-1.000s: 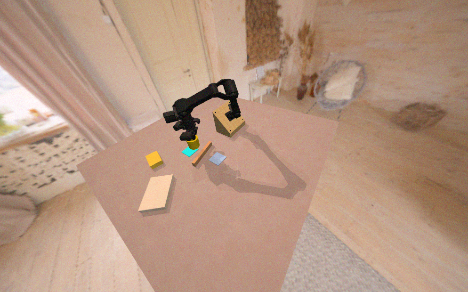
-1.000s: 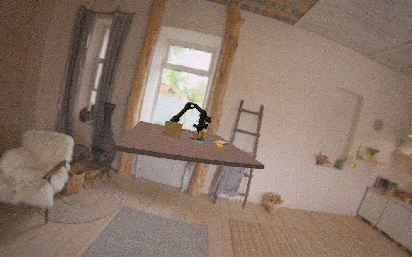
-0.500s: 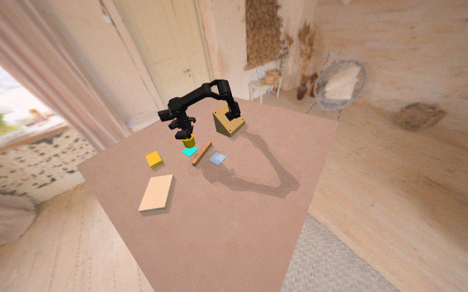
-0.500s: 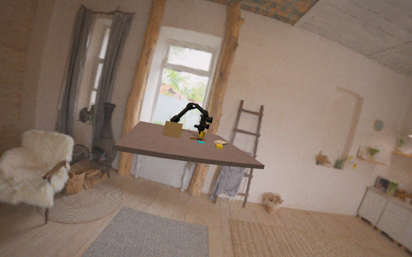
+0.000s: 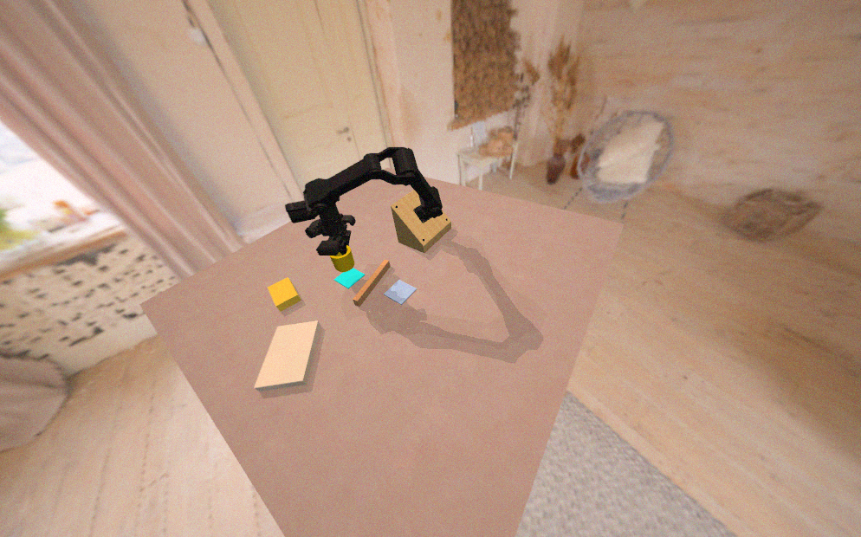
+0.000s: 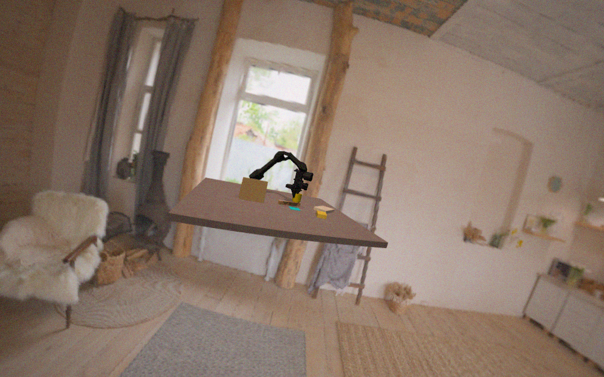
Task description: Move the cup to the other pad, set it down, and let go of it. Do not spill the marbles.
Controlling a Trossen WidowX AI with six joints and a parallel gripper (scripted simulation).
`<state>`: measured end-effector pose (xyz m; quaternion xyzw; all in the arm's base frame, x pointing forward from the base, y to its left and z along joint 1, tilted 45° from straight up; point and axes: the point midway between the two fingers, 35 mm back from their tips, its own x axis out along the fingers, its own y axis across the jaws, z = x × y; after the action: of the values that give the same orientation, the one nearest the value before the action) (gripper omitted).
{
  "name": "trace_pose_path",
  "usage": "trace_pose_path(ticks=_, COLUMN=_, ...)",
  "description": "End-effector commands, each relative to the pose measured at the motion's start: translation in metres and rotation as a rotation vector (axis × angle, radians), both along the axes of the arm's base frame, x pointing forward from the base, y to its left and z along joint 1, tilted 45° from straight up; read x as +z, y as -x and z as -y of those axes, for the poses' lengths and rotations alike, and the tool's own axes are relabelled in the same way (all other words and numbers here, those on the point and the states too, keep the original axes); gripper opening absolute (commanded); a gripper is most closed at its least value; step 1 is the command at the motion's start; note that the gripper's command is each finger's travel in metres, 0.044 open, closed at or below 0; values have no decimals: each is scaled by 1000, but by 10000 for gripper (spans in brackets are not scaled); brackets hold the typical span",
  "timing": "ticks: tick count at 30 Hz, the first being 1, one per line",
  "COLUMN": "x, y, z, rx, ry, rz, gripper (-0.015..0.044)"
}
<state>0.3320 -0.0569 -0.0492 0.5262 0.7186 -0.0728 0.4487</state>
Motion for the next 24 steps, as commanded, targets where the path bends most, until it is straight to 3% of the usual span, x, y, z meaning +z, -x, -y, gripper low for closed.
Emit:
trace_pose_path(ticks=1, x=-5, y=0, z=-4, rx=-1, ry=-1, rz=-3, gripper=0)
trace_pose_path(ticks=24, x=-37, y=2, z=-32, rx=-1, ry=-3, rz=-3, gripper=0)
